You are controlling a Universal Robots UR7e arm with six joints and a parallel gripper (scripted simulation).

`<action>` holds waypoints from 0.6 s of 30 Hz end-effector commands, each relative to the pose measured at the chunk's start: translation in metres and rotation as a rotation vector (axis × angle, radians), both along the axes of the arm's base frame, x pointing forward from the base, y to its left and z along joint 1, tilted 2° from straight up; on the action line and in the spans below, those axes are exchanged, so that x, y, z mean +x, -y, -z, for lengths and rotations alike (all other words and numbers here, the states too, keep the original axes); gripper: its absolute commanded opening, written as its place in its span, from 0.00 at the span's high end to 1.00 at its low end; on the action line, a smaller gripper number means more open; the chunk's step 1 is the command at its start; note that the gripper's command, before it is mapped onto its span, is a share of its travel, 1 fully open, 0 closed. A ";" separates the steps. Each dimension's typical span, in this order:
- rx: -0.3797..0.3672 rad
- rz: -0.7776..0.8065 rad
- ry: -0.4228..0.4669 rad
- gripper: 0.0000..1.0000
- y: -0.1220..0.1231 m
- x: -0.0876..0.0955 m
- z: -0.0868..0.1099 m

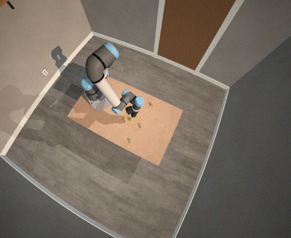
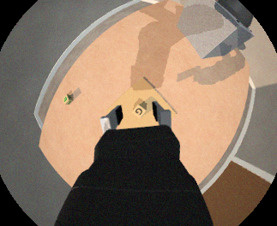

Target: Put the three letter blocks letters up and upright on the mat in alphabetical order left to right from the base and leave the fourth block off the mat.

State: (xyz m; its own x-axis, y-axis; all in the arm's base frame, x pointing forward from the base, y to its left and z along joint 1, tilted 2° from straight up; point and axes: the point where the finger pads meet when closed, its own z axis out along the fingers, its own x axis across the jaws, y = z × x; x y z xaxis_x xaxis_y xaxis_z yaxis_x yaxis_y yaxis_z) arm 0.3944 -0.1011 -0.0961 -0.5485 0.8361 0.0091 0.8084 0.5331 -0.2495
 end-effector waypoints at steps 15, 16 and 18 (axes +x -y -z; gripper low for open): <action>-0.001 0.000 0.001 0.00 0.002 0.004 0.000; -0.001 0.000 0.001 0.00 0.003 0.007 0.000; -0.001 0.000 0.001 0.00 0.006 0.017 0.000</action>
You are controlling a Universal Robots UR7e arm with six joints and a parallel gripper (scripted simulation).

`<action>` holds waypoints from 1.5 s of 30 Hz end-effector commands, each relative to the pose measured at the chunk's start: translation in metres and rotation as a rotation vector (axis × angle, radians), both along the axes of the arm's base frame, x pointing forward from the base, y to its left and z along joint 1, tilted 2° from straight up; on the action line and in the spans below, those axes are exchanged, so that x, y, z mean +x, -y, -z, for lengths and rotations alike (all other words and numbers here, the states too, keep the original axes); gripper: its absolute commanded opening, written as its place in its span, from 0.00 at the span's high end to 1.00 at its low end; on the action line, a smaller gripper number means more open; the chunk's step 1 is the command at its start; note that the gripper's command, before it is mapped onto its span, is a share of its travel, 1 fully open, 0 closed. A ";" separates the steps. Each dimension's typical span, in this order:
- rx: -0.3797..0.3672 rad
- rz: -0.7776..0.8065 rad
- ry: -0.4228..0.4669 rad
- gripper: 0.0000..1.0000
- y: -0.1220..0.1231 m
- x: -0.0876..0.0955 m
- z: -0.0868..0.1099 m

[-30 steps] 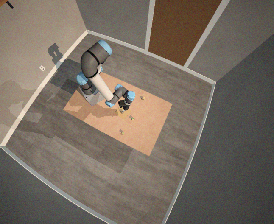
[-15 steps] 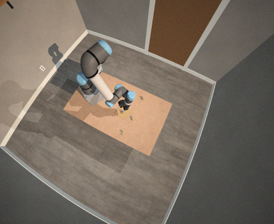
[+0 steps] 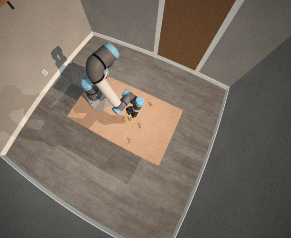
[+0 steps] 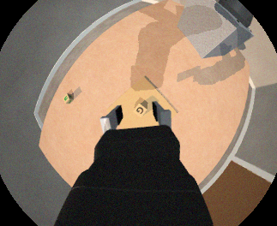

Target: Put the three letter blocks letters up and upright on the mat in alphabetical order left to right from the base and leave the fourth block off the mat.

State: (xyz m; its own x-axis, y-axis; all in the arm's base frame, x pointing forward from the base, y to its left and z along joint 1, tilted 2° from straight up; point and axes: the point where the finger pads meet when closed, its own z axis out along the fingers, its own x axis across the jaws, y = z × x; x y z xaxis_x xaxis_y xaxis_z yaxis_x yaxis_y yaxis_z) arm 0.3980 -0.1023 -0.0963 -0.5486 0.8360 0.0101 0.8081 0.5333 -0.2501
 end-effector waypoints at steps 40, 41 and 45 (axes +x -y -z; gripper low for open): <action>-0.001 0.000 0.003 0.00 0.045 0.134 0.002; -0.001 0.000 0.003 0.00 0.045 0.134 0.002; -0.001 0.000 0.003 0.00 0.045 0.134 0.002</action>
State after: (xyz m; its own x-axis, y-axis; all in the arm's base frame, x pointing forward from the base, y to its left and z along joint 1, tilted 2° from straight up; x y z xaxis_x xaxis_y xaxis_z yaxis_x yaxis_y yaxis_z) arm 0.5316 -0.1472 -0.0989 -0.5485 0.8361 0.0093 0.8084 0.5332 -0.2496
